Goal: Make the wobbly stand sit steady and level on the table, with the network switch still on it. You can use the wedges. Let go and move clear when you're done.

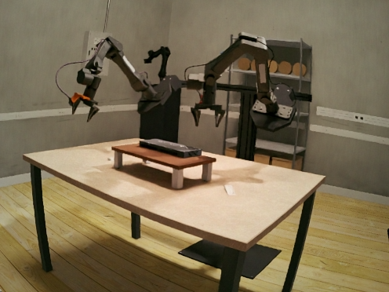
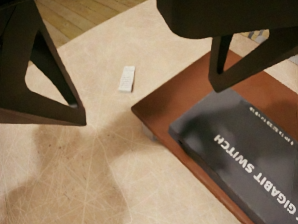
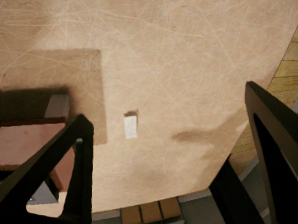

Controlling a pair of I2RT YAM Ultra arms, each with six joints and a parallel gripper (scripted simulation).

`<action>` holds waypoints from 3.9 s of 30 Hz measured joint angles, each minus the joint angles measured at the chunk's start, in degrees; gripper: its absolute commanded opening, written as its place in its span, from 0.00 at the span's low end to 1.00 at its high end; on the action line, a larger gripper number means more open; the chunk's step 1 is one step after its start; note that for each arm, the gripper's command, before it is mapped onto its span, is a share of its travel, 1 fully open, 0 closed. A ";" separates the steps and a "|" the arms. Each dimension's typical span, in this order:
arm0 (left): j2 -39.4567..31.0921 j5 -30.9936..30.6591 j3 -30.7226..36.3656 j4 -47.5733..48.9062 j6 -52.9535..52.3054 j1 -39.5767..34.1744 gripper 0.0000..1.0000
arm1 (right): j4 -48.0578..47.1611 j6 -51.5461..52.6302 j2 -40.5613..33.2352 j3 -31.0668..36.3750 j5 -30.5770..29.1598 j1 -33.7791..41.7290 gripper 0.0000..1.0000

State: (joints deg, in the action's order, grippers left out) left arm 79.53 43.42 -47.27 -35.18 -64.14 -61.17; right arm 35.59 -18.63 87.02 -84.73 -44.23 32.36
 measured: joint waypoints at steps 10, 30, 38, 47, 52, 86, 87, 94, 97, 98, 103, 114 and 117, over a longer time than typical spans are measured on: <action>0.00 0.00 0.00 0.00 0.00 0.00 1.00 | 0.00 0.00 0.00 0.00 0.00 0.00 1.00; 0.00 0.00 0.00 0.00 0.00 0.00 0.43 | 0.00 0.00 0.00 0.00 0.00 0.00 1.00; 0.00 -0.50 0.17 0.55 1.77 1.27 0.43 | -0.52 0.33 -0.20 0.59 0.81 -0.76 1.00; -0.11 -6.19 0.74 4.72 17.86 10.99 0.43 | -5.77 3.65 -4.57 4.48 8.35 -6.29 1.00; -0.11 -9.20 1.05 6.82 26.71 15.41 0.43 | -8.98 5.18 -7.06 6.29 11.85 -8.68 1.00; 6.08 -32.89 3.96 28.02 93.44 52.74 0.43 | -31.85 16.70 -24.61 22.14 39.54 -28.85 1.00; 6.71 -33.79 3.91 29.11 95.47 53.44 0.43 | -32.57 17.00 -24.85 22.38 40.30 -29.20 1.00; 11.56 -37.79 3.91 37.62 106.53 58.95 0.43 | -35.26 18.49 -26.58 24.52 43.85 -32.11 1.00; 12.13 -38.10 4.04 39.04 107.67 59.17 0.43 | -35.80 18.67 -27.02 24.65 44.17 -32.30 1.00; 12.22 -38.07 4.04 39.52 107.75 59.28 0.43 | -35.87 18.69 -27.08 24.63 44.19 -32.35 1.00; 12.57 -37.97 3.96 40.59 108.08 59.58 0.43 | -36.02 18.69 -27.30 24.63 44.22 -32.41 1.00; 12.52 -37.94 3.63 40.72 108.19 59.60 0.43 | -35.82 18.69 -27.30 24.63 44.24 -32.35 1.00; 12.55 -37.92 3.61 40.63 108.17 59.60 0.43 | -35.76 18.69 -27.30 24.65 44.22 -32.35 1.00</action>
State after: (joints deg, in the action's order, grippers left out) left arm 92.07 5.50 -43.66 5.45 44.03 -1.56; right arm -0.16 0.05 59.72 -60.07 -0.01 0.01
